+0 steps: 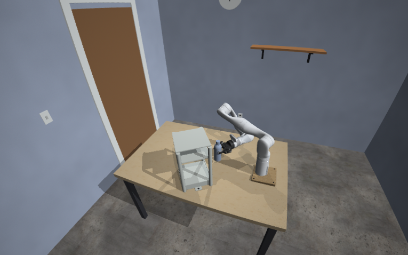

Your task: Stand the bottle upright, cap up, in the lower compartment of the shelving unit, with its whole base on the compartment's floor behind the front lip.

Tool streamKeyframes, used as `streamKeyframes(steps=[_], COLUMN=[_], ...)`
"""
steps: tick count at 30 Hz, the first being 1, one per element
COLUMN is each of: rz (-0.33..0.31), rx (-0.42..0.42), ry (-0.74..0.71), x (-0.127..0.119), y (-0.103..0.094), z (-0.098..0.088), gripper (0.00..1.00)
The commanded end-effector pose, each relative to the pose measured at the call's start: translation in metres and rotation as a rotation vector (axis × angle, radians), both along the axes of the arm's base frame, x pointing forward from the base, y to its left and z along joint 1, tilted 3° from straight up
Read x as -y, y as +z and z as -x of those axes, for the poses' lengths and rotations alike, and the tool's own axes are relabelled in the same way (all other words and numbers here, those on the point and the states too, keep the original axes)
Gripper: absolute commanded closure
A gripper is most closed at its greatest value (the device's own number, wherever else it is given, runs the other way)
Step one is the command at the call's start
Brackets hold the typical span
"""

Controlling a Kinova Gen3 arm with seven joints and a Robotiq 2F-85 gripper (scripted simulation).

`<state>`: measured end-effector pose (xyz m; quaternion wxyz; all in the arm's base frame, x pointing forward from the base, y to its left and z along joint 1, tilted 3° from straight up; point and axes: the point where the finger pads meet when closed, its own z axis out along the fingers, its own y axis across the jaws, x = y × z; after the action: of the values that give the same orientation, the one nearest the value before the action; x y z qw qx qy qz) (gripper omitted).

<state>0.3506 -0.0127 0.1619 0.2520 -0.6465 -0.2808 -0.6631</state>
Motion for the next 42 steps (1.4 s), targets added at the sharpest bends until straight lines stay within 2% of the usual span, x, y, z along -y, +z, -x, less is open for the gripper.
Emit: streamKeyframes(steps=[1, 23, 42], rz=[0.002, 0.004, 0.008], rx=[-0.009, -0.009, -0.006], ry=[0.004, 0.005, 0.005], x=[-0.011, -0.046, -0.057], y=[-0.005, -0.007, -0.009], z=[0.006, 0.026, 0.033], gripper=[1.0, 1.0, 1.0])
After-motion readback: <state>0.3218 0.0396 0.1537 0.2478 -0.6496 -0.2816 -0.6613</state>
